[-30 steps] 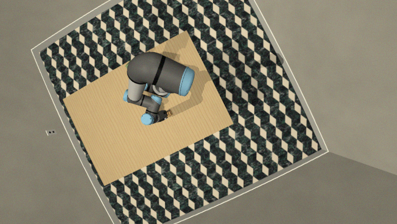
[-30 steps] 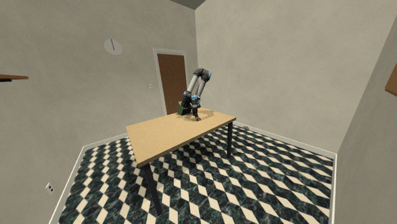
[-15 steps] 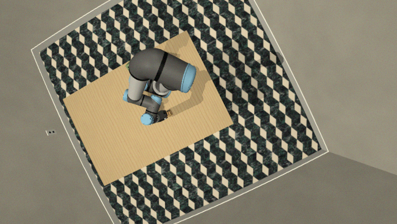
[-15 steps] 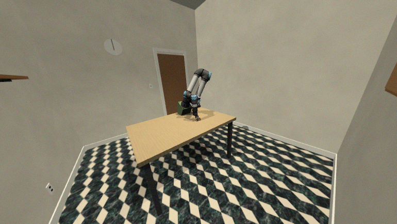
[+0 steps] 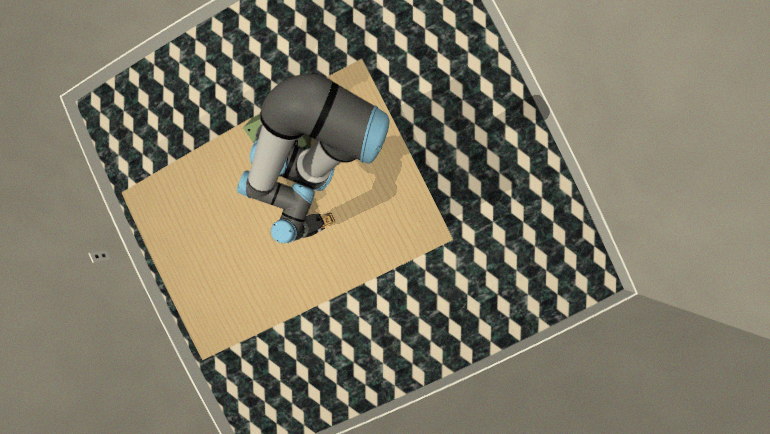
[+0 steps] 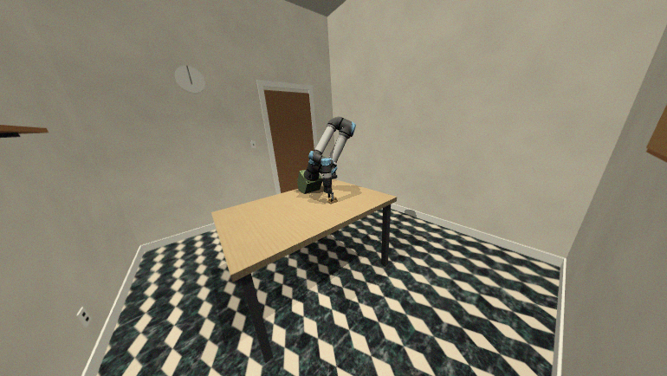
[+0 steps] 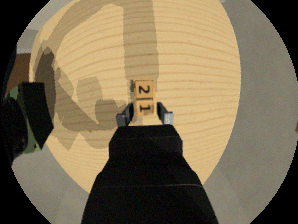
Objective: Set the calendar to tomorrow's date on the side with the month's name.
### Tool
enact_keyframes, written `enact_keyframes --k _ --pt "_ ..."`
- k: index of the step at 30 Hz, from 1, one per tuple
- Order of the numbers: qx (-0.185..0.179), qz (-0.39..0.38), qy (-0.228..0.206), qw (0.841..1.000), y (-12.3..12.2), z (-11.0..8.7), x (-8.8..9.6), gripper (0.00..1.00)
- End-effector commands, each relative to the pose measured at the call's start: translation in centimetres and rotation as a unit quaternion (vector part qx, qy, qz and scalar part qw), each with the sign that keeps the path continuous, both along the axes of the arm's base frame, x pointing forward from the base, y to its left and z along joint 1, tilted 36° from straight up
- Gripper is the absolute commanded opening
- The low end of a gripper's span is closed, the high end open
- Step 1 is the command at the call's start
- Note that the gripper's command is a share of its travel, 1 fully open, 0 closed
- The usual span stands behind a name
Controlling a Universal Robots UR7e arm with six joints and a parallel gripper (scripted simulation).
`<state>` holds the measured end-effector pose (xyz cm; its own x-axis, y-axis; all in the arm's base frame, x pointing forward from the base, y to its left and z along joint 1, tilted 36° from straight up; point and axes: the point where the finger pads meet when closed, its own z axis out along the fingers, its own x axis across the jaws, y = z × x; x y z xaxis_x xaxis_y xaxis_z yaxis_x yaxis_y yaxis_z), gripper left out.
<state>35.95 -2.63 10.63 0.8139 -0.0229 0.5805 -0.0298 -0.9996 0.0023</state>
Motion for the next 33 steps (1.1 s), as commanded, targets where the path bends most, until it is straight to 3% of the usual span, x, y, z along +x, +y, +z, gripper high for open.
enact_keyframes --k 1,33 --pt "0.001 0.001 -0.001 1.000 0.0 0.8 -0.6 0.90" --pt "0.001 0.001 -0.001 1.000 0.1 4.9 -3.5 0.90"
